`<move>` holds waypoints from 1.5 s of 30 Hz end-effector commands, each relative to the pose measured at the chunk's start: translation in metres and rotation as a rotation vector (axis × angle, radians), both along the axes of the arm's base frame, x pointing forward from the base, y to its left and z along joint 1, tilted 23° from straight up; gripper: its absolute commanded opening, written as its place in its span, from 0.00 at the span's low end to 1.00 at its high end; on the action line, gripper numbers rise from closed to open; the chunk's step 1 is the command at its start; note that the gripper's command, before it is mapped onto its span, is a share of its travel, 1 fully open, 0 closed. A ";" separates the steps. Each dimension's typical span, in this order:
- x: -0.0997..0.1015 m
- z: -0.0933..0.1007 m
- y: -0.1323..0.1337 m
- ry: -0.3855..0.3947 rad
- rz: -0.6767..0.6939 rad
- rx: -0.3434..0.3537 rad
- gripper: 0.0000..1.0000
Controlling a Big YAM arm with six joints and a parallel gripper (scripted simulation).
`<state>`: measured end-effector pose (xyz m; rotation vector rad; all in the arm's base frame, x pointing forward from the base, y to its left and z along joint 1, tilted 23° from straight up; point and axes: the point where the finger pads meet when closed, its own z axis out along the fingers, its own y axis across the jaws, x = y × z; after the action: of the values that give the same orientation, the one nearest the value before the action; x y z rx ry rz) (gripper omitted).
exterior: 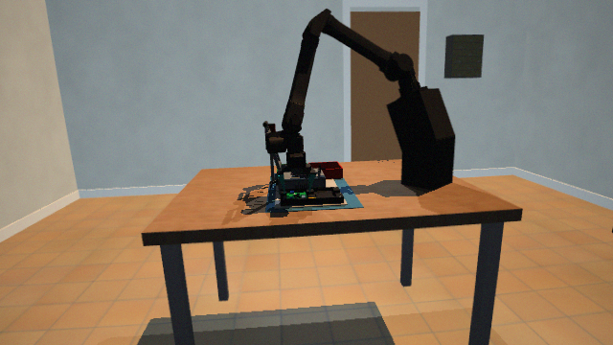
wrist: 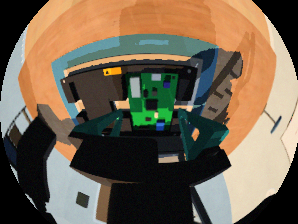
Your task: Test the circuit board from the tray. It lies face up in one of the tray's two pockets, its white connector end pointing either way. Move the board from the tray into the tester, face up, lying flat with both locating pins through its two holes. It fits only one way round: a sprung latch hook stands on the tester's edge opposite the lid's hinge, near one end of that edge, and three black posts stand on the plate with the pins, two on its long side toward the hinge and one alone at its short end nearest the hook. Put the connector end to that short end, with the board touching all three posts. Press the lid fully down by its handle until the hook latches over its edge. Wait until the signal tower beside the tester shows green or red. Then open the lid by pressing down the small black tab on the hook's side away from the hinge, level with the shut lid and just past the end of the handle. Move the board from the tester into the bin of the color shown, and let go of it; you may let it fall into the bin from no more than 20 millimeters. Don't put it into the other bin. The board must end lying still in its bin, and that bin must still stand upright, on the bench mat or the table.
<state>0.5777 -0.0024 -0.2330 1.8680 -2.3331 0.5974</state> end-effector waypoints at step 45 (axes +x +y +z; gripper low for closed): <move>0.023 0.022 -0.005 -0.043 -0.007 0.008 0.92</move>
<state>0.5794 -0.0022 -0.2321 1.8684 -2.3347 0.5995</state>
